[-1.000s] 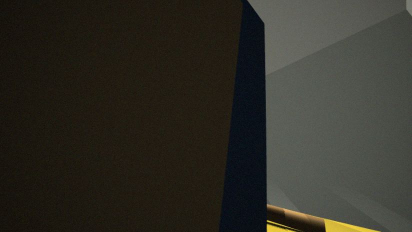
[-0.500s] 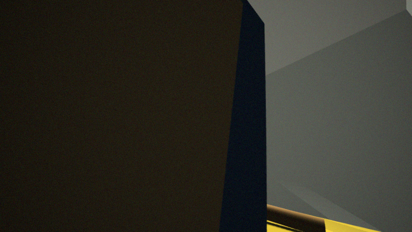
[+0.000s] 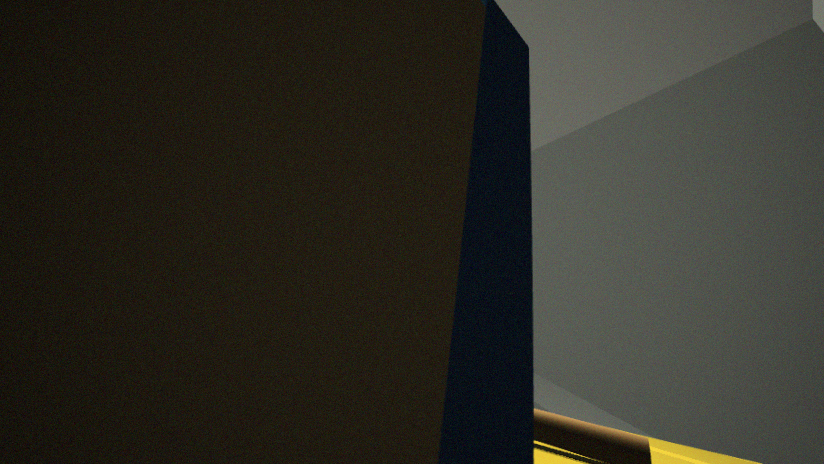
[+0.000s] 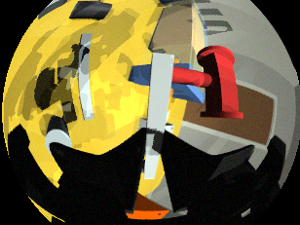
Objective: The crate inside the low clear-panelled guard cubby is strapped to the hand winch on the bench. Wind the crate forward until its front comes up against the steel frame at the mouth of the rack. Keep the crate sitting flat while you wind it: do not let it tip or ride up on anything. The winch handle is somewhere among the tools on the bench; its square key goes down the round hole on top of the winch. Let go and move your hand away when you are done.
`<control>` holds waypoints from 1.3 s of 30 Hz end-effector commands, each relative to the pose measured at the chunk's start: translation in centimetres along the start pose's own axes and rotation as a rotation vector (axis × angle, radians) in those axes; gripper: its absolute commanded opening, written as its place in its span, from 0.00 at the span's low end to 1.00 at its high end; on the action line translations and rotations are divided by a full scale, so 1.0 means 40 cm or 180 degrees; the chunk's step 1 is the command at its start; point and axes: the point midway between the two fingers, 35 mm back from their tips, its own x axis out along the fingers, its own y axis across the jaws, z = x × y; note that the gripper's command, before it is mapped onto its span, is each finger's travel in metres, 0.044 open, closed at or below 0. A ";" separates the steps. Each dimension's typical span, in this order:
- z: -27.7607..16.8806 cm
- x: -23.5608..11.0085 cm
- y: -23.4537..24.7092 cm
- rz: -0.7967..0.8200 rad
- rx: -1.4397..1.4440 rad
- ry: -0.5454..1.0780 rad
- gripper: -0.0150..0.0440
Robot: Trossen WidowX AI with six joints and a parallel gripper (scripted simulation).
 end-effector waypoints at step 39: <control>0.000 -0.007 -0.006 -0.2213 0.0034 -0.0097 0.25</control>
